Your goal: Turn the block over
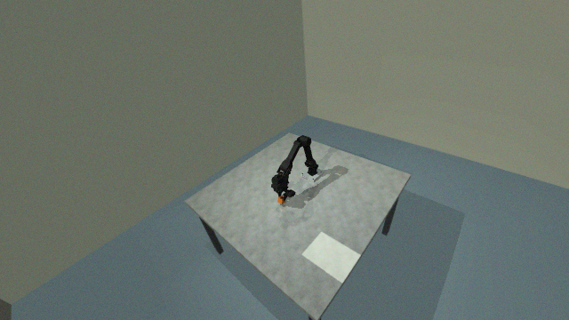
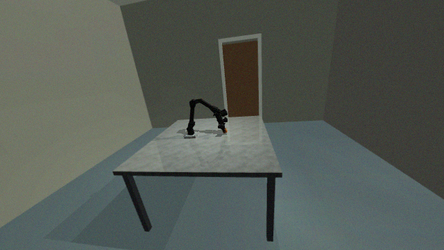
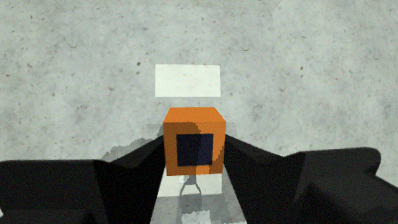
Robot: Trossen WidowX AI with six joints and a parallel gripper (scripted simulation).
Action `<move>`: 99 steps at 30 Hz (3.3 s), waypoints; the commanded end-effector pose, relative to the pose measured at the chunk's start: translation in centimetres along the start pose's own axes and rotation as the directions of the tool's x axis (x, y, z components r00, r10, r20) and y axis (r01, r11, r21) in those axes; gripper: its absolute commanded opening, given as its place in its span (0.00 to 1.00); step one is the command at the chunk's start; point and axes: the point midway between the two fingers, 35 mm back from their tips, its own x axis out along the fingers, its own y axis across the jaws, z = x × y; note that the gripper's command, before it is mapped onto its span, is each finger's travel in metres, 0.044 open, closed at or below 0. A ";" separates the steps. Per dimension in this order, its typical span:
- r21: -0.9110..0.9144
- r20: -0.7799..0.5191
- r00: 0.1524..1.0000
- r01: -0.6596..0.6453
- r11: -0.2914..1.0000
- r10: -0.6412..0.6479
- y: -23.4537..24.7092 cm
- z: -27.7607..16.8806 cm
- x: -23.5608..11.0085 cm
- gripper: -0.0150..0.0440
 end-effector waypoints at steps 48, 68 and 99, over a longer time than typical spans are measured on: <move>0.005 0.647 0.763 0.002 1.000 -0.005 0.0 -1.6 2.8 0.25; 0.005 0.684 0.729 0.002 1.000 -0.005 -0.1 -1.8 2.3 0.25; 0.005 0.684 0.729 0.002 1.000 -0.005 -0.1 -1.8 2.3 1.00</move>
